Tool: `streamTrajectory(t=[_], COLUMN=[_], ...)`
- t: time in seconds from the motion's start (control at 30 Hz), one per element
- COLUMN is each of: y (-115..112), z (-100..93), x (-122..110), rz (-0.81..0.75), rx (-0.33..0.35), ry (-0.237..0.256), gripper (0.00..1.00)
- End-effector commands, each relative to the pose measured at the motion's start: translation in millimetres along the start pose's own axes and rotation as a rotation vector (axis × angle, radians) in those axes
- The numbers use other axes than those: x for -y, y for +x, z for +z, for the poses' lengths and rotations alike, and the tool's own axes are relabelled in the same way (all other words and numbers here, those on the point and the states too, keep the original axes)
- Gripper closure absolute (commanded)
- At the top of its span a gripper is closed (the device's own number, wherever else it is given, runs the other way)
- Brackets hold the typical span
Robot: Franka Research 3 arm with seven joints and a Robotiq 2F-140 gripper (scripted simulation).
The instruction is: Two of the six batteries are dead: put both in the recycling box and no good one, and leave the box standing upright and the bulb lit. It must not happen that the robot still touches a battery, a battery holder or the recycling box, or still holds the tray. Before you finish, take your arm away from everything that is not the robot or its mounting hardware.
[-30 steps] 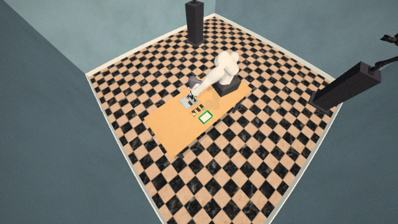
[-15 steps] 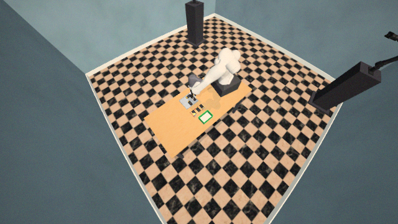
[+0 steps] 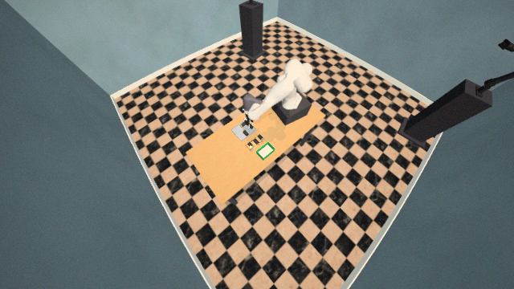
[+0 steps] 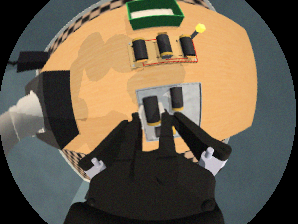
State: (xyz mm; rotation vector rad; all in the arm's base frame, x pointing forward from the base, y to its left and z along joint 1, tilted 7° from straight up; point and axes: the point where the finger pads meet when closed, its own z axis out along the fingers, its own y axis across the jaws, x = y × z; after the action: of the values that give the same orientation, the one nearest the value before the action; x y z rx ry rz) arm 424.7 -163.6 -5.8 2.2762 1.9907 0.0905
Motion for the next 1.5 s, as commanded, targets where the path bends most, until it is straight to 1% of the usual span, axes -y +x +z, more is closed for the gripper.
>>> streamTrajectory(t=[0.0, 0.13, 0.5, 0.57, 0.73, 1.47], y=[1, 1, 0, 0, 0, 0], z=[-1.4, -13.2, -61.3, -61.3, -70.1, -70.4], x=[1, 1, 1, 1, 1, 1], rz=[0.017, 0.017, 0.017, 0.017, 0.017, 0.034], rx=[-0.003, -0.003, -0.003, -0.003, -0.003, -0.003], ry=[0.004, 0.004, 0.004, 0.004, 0.004, 0.004], gripper=[0.84, 0.84, 0.84, 0.84, 0.84, 0.84])
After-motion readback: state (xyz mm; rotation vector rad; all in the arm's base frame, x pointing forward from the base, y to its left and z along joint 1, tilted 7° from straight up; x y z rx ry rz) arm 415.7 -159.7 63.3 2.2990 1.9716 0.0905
